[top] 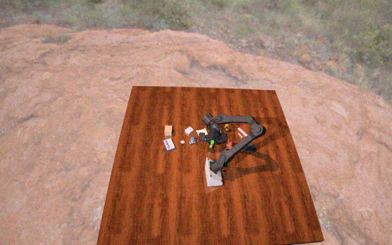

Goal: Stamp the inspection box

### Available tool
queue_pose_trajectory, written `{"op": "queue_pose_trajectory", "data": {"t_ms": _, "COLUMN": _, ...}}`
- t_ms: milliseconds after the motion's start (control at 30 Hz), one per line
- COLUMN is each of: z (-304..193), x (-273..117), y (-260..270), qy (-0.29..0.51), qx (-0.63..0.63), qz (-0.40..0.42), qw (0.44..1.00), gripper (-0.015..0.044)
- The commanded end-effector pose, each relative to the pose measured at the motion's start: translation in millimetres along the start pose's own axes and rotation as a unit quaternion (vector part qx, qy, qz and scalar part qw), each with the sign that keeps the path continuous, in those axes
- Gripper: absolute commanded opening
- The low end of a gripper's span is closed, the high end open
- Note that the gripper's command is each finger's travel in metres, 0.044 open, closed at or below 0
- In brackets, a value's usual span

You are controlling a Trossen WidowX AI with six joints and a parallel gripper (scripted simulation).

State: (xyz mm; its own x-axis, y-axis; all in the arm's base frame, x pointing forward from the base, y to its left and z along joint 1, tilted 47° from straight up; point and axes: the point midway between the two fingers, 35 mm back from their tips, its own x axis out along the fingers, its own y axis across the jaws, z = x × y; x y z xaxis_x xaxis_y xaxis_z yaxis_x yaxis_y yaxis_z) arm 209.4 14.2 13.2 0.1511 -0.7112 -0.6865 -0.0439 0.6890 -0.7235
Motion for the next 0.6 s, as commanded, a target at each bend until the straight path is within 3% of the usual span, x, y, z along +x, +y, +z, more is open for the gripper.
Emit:
{"op": "queue_pose_trajectory", "data": {"t_ms": 0, "z": 1.8, "x": -3.3, "y": 0.8, "qy": -0.002, "qx": 0.003, "qz": 0.003, "qw": 1.000, "gripper": 0.0000}}
{"op": "queue_pose_trajectory", "data": {"t_ms": 567, "z": 1.9, "x": -11.4, "y": 1.2, "qy": -0.002, "qx": 0.003, "qz": 0.004, "qw": 1.000, "gripper": 0.0000}}
